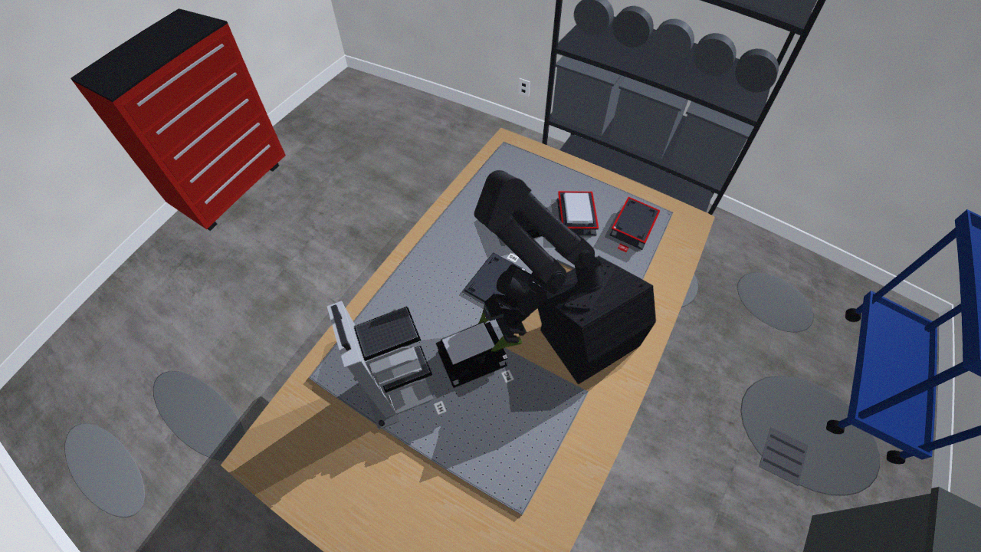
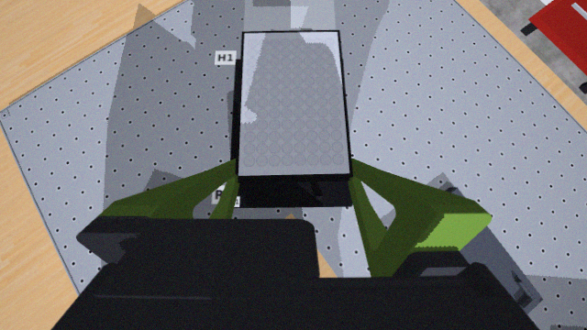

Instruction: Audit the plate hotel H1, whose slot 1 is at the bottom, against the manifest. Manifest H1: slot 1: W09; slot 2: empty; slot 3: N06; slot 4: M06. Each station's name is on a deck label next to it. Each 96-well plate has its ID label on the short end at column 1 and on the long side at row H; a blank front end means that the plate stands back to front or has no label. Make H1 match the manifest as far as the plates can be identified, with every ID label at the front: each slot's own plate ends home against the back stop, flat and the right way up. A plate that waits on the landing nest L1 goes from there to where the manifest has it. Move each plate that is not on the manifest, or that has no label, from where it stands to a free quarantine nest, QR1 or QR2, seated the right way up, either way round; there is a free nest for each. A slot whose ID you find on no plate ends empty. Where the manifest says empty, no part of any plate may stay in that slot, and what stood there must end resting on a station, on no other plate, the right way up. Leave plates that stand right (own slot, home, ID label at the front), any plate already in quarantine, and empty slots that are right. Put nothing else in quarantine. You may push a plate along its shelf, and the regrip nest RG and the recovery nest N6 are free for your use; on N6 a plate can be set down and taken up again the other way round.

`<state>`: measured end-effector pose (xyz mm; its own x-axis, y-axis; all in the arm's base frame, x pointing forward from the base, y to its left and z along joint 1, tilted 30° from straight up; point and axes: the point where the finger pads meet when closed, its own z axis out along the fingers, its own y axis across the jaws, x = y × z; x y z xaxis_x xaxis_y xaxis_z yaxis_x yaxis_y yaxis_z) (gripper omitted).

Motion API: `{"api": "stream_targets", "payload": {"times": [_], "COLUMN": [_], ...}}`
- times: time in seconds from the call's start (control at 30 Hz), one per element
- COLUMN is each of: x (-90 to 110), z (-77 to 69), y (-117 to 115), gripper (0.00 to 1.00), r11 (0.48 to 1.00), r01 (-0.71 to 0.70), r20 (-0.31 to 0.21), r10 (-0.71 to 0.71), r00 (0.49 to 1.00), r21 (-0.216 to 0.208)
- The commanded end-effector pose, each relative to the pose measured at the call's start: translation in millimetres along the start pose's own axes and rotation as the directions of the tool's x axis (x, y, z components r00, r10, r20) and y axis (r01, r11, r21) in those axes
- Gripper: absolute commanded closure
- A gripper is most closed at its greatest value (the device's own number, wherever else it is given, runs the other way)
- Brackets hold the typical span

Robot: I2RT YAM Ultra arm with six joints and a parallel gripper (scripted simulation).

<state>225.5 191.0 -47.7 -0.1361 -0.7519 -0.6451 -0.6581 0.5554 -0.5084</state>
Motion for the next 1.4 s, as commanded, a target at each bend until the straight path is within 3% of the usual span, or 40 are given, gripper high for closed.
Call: {"api": "stream_targets", "payload": {"times": [0.0,1.37], "x": [-9,5], "z": [7.9,20.4], "y": [1,2], "gripper": [0.15,0.15], "r11": [1.0,1.0], "r01": [-0.009,-0.005], "r20": [0.036,0.031], "r10": [0.009,0.006], "r00": [0.999,0.999], "r21": [-0.003,-0.004]}}
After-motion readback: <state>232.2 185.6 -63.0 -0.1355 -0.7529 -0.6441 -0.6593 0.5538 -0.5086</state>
